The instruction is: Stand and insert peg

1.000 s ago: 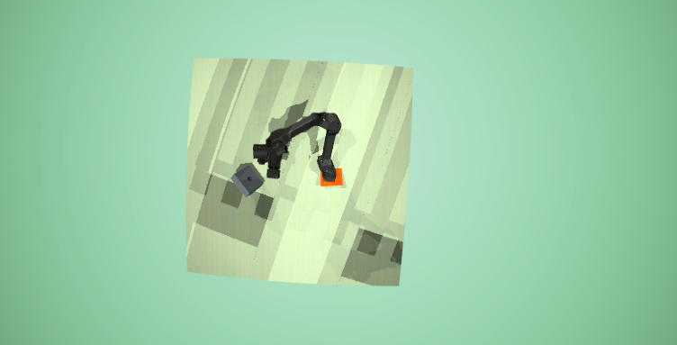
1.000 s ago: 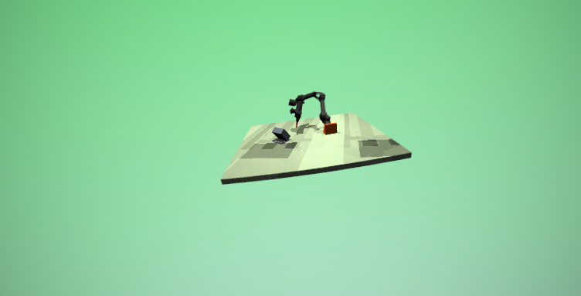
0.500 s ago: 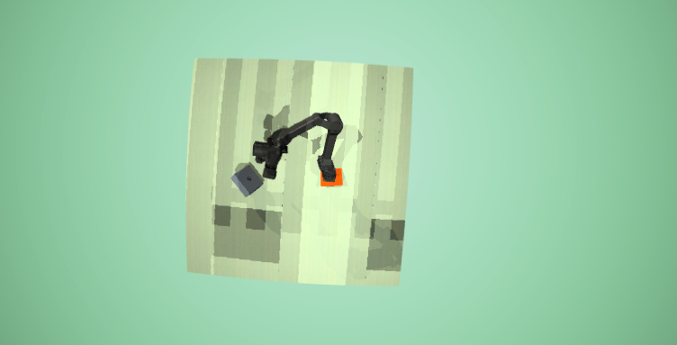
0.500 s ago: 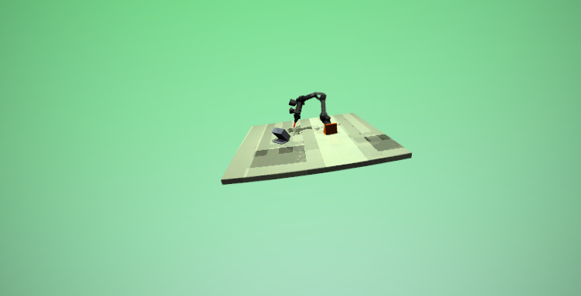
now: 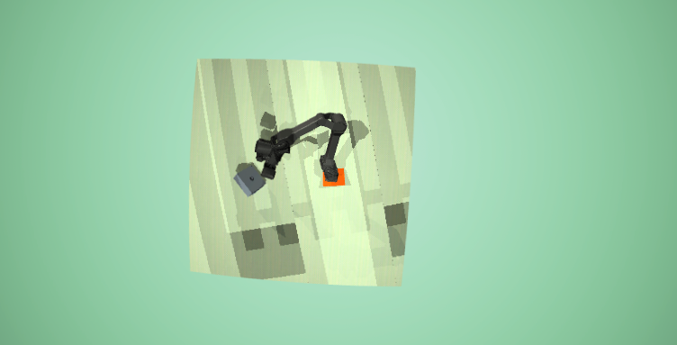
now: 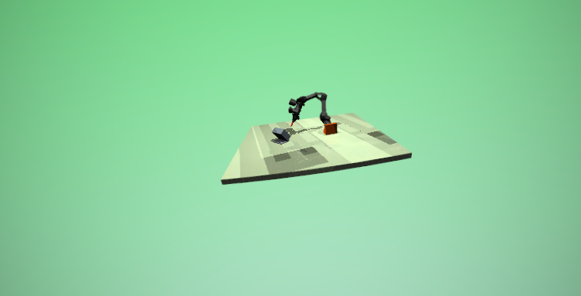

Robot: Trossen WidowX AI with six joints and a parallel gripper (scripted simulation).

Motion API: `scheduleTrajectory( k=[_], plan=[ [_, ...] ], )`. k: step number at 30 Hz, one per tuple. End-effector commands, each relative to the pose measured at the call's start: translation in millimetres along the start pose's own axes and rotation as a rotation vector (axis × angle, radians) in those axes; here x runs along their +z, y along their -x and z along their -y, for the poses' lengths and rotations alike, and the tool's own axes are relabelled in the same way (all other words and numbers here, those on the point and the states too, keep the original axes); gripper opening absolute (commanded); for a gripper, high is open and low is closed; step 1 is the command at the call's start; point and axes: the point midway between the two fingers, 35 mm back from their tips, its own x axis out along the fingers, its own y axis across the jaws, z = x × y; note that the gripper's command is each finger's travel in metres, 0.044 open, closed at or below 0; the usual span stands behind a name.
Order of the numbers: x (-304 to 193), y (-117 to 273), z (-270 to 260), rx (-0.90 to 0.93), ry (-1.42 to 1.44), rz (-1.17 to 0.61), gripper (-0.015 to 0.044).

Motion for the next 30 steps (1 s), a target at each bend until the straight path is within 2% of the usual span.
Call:
scheduleTrajectory(
  k=[1, 30],
  plan=[
    [5, 0, -2, 0.027, -0.023, 0.034, 0.0000],
    [26, -33, -13, 0.087, -0.065, 0.113, 0.0000]
  ],
)
